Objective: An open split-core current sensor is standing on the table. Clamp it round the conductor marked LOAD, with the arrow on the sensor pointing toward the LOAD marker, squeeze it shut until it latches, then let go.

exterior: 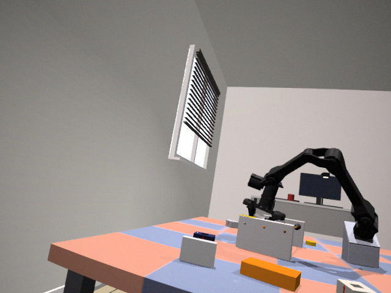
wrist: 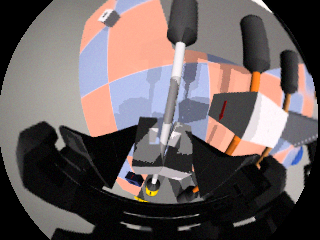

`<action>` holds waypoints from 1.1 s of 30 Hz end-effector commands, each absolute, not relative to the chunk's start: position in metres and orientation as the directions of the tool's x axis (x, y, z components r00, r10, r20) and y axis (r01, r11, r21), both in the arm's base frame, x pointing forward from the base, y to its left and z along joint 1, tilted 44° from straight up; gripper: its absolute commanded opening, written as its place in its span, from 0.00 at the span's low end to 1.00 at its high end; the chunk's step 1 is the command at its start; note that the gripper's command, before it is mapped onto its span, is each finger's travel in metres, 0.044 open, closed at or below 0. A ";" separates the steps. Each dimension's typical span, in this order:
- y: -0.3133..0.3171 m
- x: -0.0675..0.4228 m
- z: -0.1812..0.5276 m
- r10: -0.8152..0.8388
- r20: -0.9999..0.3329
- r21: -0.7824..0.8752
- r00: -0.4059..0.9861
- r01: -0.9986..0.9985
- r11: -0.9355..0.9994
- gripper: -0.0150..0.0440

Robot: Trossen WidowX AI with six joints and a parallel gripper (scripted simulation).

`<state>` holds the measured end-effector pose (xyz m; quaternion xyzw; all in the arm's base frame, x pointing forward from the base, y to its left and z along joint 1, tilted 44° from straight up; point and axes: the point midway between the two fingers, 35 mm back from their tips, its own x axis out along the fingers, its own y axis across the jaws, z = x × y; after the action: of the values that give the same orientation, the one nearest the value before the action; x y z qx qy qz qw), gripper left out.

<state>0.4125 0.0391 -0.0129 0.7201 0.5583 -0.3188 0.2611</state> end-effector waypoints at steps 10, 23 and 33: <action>0.040 0.417 -0.005 0.646 -0.739 0.037 0.192 0.969 -0.246 0.25; 0.040 0.417 -0.005 0.646 -0.739 0.037 0.192 0.969 -0.246 0.25; 0.039 0.413 -0.013 0.637 -0.751 0.020 0.174 0.970 -0.240 0.25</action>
<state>0.4122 0.0389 -0.0133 0.7197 0.5580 -0.3200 0.2614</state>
